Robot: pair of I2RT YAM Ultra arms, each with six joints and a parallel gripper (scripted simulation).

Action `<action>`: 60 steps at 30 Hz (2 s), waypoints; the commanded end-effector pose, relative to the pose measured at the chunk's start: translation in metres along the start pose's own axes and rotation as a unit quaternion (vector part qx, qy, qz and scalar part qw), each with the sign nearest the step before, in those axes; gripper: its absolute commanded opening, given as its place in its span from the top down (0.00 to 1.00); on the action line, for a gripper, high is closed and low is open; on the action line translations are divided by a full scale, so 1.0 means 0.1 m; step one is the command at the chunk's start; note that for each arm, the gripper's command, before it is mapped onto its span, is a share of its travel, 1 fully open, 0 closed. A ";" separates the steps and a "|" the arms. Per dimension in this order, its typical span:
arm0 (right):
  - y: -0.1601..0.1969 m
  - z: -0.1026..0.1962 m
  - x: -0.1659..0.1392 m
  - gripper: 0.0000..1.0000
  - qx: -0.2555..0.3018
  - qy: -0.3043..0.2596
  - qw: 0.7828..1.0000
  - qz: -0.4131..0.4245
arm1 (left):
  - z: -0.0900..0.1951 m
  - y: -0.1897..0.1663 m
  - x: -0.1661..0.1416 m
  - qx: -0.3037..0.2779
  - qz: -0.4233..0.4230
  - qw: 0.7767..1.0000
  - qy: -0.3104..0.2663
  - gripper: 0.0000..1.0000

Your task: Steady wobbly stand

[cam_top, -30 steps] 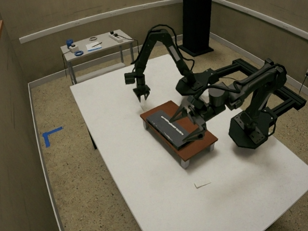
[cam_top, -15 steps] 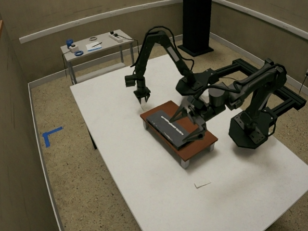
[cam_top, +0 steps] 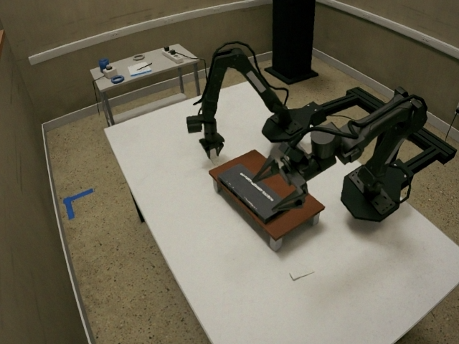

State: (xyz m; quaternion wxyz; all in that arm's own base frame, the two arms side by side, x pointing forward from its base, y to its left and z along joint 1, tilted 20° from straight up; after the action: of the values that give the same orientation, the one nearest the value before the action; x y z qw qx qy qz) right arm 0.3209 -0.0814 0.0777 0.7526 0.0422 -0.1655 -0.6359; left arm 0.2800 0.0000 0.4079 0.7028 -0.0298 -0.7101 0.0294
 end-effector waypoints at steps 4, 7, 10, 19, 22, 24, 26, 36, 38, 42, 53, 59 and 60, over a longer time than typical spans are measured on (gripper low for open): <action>0.07 -0.09 0.03 0.57 0.016 -0.006 1.000 0.003 | 0.06 -0.04 0.21 -0.005 -0.002 0.999 -0.034 0.00; 0.08 -0.03 0.05 0.57 0.016 -0.012 1.000 0.001 | 0.06 -0.04 0.21 -0.005 -0.002 0.999 -0.034 0.00; 0.10 0.02 0.06 1.00 0.023 -0.015 1.000 0.000 | 0.06 -0.04 0.21 -0.005 -0.002 0.999 -0.034 0.00; 0.11 0.04 0.07 1.00 0.025 -0.016 1.000 0.000 | 0.06 -0.04 0.21 -0.005 -0.002 0.999 -0.034 0.00; 0.11 0.04 0.07 1.00 0.025 -0.016 1.000 0.000 | 0.06 -0.04 0.21 -0.005 -0.002 0.999 -0.034 0.00; 0.10 0.06 0.05 1.00 0.021 -0.013 1.000 0.001 | 0.06 -0.04 0.21 -0.005 -0.002 0.999 -0.034 0.00; 0.11 0.07 0.01 1.00 0.018 -0.010 1.000 0.004 | 0.06 -0.04 0.21 -0.005 -0.002 0.999 -0.034 0.00; 0.18 0.25 0.04 1.00 0.029 -0.015 0.999 0.002 | 0.06 -0.04 0.21 -0.005 -0.002 0.999 -0.034 0.00; 0.16 0.29 0.06 1.00 0.029 -0.016 0.999 -0.002 | 0.06 -0.04 0.21 -0.005 -0.002 0.999 -0.034 0.00; 0.17 0.36 0.05 1.00 0.029 -0.015 0.999 0.001 | 0.06 -0.04 0.21 -0.005 -0.002 0.999 -0.034 0.00; 0.14 0.51 0.03 1.00 0.026 -0.014 1.000 0.002 | 0.06 -0.04 0.21 -0.005 -0.002 0.999 -0.034 0.00; 0.13 0.61 0.03 1.00 0.026 -0.014 1.000 0.001 | 0.06 -0.04 0.21 -0.005 -0.002 0.999 -0.034 0.00; 0.12 0.63 0.04 1.00 0.026 -0.015 1.000 0.000 | 0.06 -0.04 0.21 -0.005 -0.002 0.999 -0.034 0.00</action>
State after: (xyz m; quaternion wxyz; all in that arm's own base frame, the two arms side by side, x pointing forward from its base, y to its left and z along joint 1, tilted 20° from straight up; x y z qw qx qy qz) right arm 0.3100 -0.0753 0.1172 0.7524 0.0480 -0.1723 -0.6340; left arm 0.2800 0.0000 0.4079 0.7028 -0.0298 -0.7101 0.0294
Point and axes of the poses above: on each arm, the point where the finger pads meet when closed, its own z axis back along the fingers, its own y axis across the jaws, x = y × z, the point moved 10 cm from there along z, back along the fingers, and after that the axes turned 5 degrees about z, right-handed, at the moved point
